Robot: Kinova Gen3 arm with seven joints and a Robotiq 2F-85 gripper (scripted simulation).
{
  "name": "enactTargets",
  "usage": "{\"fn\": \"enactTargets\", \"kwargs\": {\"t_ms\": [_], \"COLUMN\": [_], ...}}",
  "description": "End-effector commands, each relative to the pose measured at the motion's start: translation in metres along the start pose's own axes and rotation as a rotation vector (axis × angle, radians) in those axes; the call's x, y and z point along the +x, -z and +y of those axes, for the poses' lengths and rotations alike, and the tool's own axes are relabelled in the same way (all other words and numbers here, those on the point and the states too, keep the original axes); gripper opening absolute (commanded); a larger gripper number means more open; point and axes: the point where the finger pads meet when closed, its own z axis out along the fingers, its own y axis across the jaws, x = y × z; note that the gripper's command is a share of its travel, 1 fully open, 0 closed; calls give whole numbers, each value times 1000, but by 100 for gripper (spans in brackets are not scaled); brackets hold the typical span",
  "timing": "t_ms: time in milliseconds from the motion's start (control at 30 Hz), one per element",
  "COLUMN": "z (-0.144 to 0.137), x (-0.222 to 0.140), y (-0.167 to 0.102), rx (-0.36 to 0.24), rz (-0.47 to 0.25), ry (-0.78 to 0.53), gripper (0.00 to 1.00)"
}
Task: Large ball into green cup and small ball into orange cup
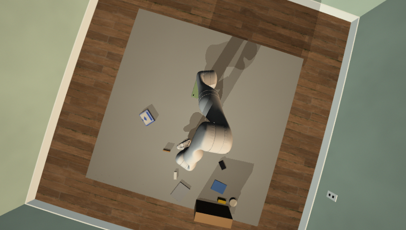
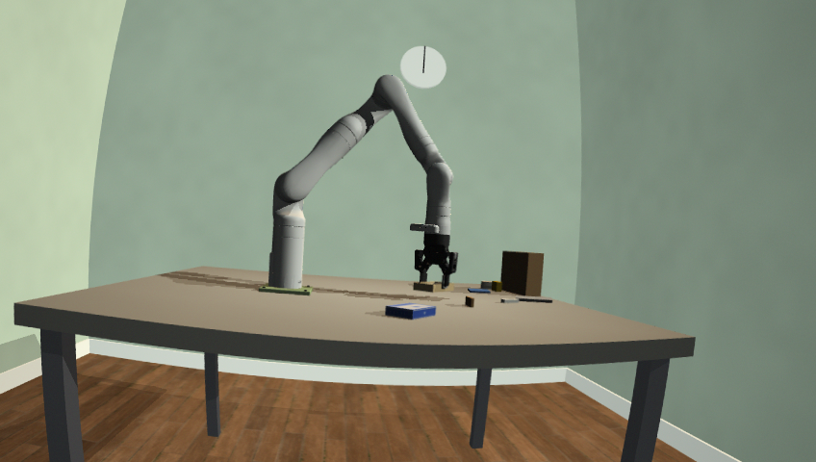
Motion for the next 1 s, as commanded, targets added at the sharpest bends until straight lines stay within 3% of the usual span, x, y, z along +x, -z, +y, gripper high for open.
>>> {"fn": "enactTargets", "kwargs": {"t_ms": [0, 967], "z": [-1, -1], "x": [2, 2], "y": [-4, -23], "rx": [-2, -2], "rz": [4, 4], "ry": [-3, -3], "gripper": [74, 74]}}
